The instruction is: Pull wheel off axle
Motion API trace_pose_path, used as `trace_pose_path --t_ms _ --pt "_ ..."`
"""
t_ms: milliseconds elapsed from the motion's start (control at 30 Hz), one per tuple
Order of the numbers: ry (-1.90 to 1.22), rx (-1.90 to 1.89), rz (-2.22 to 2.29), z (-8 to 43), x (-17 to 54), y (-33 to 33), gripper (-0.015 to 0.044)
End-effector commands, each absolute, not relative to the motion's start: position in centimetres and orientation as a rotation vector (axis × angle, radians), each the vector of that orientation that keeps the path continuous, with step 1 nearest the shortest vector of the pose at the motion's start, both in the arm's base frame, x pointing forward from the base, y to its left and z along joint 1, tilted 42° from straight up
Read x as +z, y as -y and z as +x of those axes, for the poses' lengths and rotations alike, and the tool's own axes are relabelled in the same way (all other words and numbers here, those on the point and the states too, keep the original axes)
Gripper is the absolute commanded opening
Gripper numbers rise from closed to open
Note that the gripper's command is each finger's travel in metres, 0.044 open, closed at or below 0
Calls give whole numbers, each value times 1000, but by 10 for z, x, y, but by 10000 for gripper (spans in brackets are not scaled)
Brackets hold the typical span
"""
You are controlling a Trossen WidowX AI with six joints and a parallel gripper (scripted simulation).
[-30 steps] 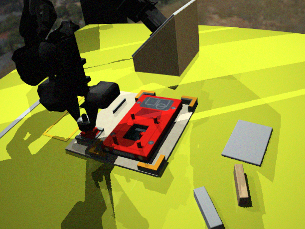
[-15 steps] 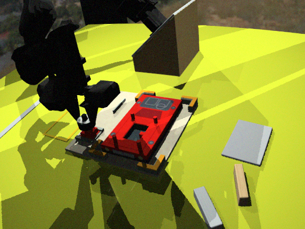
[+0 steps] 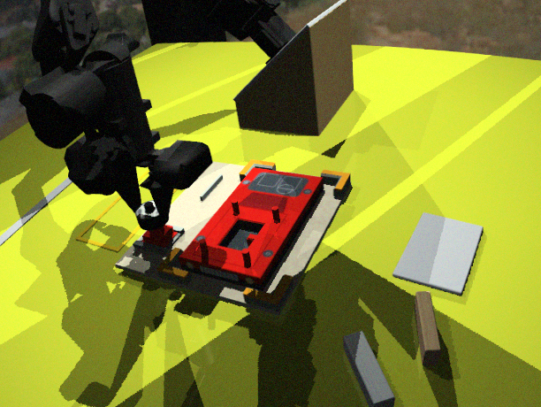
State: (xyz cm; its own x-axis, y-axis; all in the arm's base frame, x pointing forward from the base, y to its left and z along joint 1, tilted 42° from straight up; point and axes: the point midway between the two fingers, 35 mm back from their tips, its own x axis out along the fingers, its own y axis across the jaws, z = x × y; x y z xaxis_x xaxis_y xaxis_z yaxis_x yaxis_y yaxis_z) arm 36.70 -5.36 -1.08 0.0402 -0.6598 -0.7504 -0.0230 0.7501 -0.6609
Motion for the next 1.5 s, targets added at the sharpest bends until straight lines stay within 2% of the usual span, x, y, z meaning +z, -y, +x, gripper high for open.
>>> trace_pose_path --t_ms 0,1467 --pt "-1465 -533 -590 367 -9 51 0" --pt "-1465 -533 -592 367 2 41 0"
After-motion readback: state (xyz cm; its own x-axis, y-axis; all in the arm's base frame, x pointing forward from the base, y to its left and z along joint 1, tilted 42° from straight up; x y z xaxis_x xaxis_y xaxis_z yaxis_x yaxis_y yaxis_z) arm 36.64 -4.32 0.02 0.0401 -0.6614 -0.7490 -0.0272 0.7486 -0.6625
